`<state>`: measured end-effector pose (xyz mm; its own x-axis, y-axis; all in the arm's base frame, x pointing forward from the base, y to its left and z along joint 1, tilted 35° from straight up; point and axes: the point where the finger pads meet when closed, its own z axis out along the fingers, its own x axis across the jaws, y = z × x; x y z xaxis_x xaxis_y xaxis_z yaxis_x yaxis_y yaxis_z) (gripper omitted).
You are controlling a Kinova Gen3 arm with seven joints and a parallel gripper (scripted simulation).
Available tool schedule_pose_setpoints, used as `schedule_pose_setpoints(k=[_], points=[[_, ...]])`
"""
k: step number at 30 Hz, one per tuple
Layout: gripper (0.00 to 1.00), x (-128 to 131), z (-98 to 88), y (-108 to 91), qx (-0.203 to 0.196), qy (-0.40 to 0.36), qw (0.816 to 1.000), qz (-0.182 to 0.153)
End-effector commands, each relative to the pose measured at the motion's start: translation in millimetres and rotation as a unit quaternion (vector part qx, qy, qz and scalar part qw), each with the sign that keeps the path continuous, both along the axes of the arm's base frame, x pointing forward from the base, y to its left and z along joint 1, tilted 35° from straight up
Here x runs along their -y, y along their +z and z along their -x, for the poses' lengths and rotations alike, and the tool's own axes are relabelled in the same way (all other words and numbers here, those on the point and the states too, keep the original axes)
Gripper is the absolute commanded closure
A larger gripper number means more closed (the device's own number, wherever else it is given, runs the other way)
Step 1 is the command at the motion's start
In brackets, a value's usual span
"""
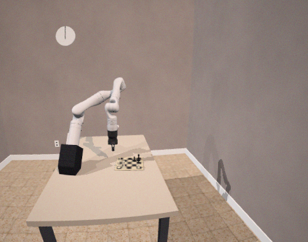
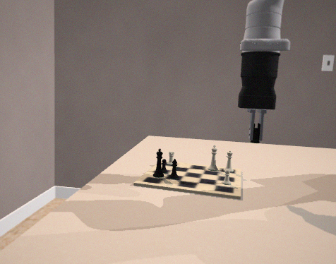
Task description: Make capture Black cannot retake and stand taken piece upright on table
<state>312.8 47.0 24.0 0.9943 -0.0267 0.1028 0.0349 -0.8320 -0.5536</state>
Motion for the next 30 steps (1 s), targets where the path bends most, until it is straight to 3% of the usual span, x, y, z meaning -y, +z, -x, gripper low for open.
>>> schedule_pose_setpoints(k=[1,30], points=[[1.0,-5.9,5.5,5.9,0.004,0.004,1.0,-0.001],[1.0,-12.6,5.7,-2.6,0.009,0.004,1.0,-0.002]])
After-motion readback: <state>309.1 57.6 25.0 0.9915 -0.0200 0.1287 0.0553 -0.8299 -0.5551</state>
